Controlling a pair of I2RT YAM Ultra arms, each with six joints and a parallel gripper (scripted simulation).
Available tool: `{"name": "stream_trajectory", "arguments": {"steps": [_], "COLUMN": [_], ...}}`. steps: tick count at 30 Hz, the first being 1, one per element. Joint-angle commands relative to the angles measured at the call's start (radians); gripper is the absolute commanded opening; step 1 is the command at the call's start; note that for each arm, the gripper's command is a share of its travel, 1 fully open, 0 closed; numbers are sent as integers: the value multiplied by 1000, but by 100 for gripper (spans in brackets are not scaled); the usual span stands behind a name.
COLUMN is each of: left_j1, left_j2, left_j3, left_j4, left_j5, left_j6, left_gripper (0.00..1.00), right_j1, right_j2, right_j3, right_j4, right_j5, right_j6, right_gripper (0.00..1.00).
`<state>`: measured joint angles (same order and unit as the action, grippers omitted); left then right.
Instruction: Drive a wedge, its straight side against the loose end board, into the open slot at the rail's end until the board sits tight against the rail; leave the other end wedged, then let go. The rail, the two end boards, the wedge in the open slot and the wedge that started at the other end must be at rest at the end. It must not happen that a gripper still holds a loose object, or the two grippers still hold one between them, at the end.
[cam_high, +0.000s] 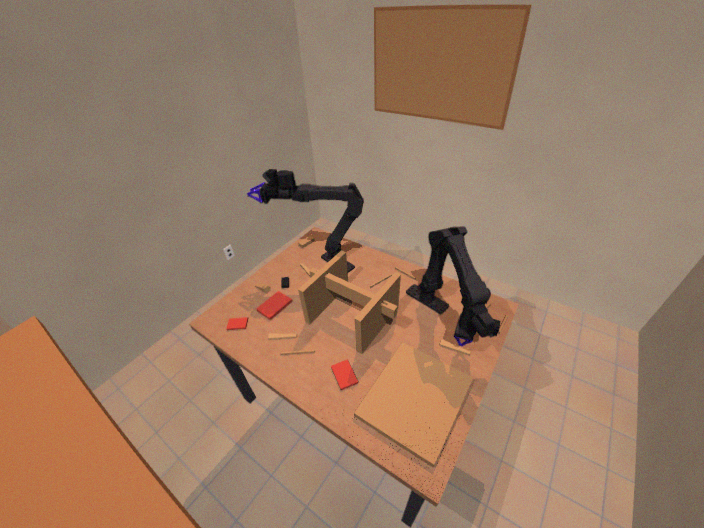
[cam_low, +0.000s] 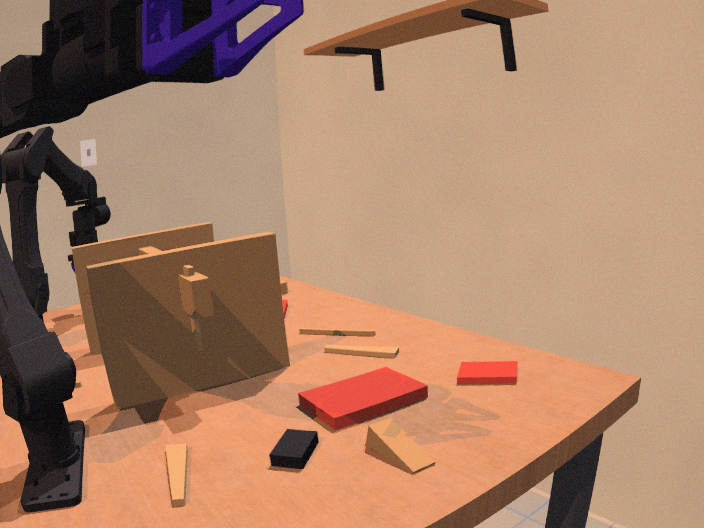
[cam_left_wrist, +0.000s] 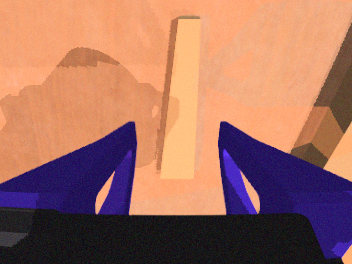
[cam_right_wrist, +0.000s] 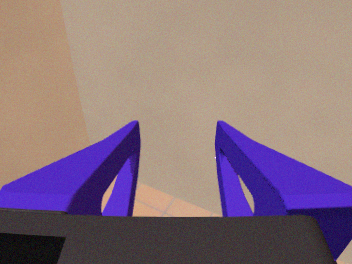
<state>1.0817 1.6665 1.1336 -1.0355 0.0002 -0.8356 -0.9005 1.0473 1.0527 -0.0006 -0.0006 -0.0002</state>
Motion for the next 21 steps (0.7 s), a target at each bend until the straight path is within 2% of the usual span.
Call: {"name": "stream_trajectory", "arguments": {"steps": [1, 2, 3, 19, 21], "left_j1": [-8, -3, -8, -1, -3], "left_j2": [-10, -7, 27, 28, 61], "left_j3": [1, 4, -41, -90, -102], "left_j4": [3, -7, 31, 131, 142], "left_j5": [-10, -10, -11, -10, -10], "left_j6": [-5, -2, -5, -6, -8], "left_gripper": [43, 43, 43, 43, 43], "right_j1": [2, 2, 2, 2, 2], "right_j2": [-29, -29, -29, -29, -29], "right_j3": [44, 44, 44, 44, 44], "right_j4": [22, 22, 22, 22, 22], "right_j5": [5, 5, 5, 5, 5], "right_j6": [4, 4, 4, 4, 4], "right_gripper": [39, 39, 39, 39, 39]}}
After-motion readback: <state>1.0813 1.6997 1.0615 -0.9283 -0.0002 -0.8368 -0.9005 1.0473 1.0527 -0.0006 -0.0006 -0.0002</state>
